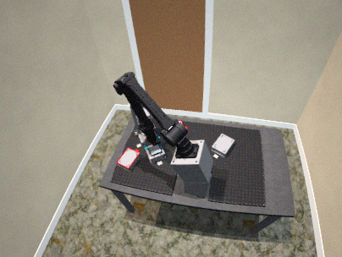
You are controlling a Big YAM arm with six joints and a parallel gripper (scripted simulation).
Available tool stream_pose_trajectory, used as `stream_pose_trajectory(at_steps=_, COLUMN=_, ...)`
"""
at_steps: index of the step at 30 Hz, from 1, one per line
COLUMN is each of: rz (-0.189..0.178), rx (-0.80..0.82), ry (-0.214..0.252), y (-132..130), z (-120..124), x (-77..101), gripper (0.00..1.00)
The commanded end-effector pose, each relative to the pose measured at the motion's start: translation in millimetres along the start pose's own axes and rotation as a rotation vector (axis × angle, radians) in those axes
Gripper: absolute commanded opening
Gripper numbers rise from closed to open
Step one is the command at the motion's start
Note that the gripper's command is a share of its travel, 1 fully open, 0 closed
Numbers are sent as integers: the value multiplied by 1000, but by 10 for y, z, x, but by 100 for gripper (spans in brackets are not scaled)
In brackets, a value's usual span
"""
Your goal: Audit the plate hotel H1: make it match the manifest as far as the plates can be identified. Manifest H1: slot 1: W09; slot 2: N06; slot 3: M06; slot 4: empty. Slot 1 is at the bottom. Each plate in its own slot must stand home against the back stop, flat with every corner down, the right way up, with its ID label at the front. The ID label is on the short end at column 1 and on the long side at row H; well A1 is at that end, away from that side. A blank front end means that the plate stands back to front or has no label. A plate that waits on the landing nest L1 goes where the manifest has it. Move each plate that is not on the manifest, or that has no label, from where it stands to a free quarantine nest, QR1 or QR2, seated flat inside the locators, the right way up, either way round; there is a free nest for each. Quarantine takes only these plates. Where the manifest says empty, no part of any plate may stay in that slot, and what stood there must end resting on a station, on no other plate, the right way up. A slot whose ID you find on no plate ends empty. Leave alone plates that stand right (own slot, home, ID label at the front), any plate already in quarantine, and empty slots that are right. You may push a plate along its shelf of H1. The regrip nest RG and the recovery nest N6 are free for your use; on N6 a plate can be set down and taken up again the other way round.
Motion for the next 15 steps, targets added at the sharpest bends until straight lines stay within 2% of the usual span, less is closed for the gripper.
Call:
stream_pose_trajectory(at_steps=1, rz=1, rx=-1, ry=-20, y=5, z=-69, x=37, gripper=86)
stream_pose_trajectory(at_steps=12, rz=1, rx=-1, ry=-20, y=5, z=-69, x=37, gripper=86)
stream_pose_trajectory(at_steps=13, rz=-2, rx=-5, ry=-45, y=25, z=-168, x=105, gripper=86)
stream_pose_trajectory(at_steps=15, rz=5, rx=-8, ry=-26, y=-10, z=-103, x=126, gripper=86)
Point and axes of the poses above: the point where the finger pads meet when closed, its own x axis back along the fingers, its own y axis across the jaws, z = x × y, the point moved 2 cm from there along x, back along the fingers, and after that the axes turned 7 degrees about x, right-handed, at the moved point
